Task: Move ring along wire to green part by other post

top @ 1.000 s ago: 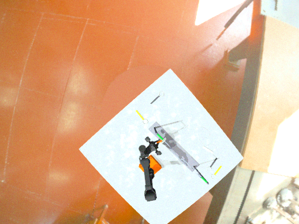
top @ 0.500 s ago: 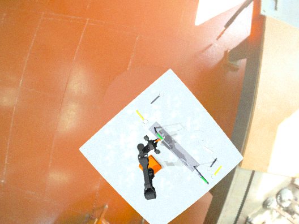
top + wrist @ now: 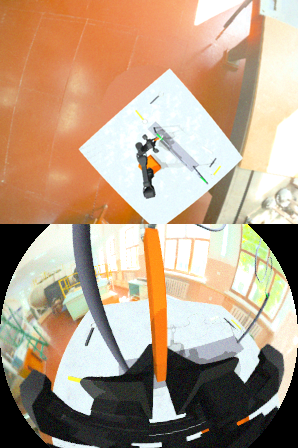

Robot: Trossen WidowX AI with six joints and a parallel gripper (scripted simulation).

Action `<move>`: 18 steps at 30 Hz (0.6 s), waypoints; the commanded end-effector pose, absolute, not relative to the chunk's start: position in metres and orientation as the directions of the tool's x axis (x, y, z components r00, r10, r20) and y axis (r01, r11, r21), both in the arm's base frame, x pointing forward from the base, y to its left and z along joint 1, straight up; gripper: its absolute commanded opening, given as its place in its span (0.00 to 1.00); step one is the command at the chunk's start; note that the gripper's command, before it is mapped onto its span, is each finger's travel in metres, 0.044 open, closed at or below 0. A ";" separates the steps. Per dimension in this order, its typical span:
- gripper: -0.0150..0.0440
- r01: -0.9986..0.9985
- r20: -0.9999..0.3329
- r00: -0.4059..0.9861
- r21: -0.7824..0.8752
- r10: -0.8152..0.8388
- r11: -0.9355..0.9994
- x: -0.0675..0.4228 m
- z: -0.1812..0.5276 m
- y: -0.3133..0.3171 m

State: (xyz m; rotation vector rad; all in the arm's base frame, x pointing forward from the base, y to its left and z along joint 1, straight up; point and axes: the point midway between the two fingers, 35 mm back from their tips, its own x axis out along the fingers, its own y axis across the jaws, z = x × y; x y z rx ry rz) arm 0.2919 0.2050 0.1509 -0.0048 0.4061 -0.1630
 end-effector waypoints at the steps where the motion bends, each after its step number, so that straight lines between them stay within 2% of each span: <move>1: 0.00 0.164 -0.385 0.909 -0.027 -0.162 0.986 0.293 0.149 0.206; 18: 0.00 0.164 -0.385 0.909 -0.027 -0.162 0.986 0.293 0.141 0.206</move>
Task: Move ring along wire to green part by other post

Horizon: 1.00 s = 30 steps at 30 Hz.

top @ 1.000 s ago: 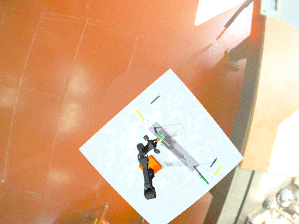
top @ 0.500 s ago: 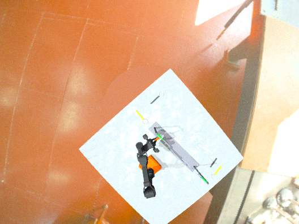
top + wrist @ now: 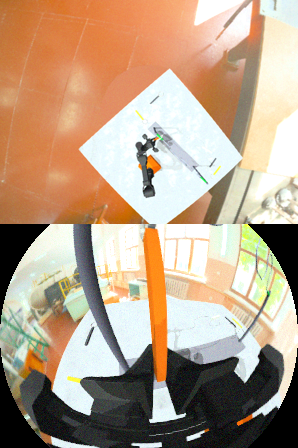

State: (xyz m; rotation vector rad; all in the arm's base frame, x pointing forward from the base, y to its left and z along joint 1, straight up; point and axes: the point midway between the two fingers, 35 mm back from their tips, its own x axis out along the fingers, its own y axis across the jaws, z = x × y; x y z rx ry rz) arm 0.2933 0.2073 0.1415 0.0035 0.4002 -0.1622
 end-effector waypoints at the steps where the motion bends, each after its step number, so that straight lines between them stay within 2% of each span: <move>1: 0.00 0.164 -0.385 0.909 -0.027 -0.162 0.986 0.293 0.141 0.206; 14: 0.00 0.164 -0.385 0.909 -0.027 -0.162 0.986 0.293 0.141 0.206; 26: 0.53 0.159 -0.389 0.908 -0.029 -0.157 0.987 0.291 0.142 0.208; 30: 0.53 0.161 -0.393 0.906 -0.028 -0.159 0.987 0.281 0.145 0.210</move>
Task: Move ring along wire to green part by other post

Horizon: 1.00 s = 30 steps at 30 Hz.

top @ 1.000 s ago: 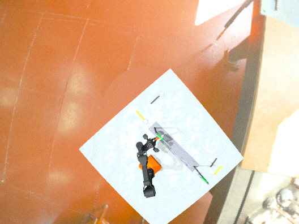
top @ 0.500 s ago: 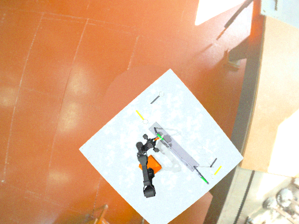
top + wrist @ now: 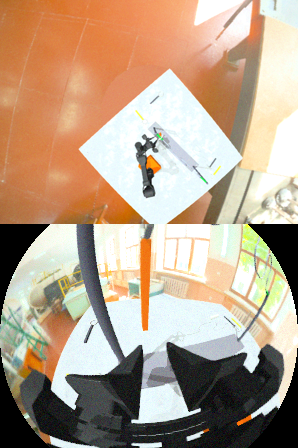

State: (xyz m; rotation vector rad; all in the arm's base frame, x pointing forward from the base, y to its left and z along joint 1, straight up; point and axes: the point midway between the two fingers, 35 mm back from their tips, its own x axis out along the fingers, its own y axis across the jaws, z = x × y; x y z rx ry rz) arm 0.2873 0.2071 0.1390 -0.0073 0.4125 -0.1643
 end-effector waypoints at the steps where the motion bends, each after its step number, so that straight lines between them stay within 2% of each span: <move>1: 0.53 0.162 -0.394 0.905 -0.027 -0.159 0.986 0.278 0.146 0.211; 10: 0.53 0.164 -0.390 0.907 -0.027 -0.161 0.986 0.248 0.159 0.214; 30: 0.53 0.164 -0.389 0.907 -0.026 -0.161 0.986 0.247 0.159 0.214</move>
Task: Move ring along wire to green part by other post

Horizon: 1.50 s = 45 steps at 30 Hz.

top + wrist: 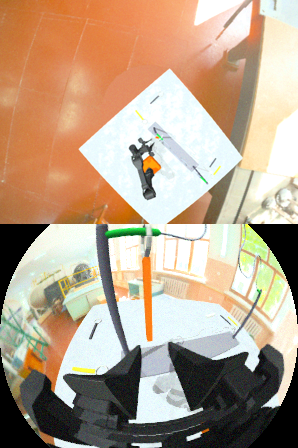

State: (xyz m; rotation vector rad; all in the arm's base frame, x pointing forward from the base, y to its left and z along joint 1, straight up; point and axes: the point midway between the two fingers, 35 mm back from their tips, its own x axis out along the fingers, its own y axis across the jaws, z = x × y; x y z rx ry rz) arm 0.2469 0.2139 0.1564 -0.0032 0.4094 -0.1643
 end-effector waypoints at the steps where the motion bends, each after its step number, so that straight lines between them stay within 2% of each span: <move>1: 0.53 0.164 -0.389 0.907 -0.026 -0.161 0.986 0.247 0.159 0.214; 11: 0.53 0.164 -0.389 0.907 -0.026 -0.161 0.986 0.247 0.159 0.214; 17: 0.79 0.157 -0.394 0.906 -0.036 -0.158 0.987 0.208 0.175 0.220; 22: 1.00 0.156 -0.393 0.906 -0.036 -0.158 0.987 0.207 0.176 0.220; 45: 1.00 0.156 -0.393 0.906 -0.036 -0.158 0.987 0.207 0.176 0.220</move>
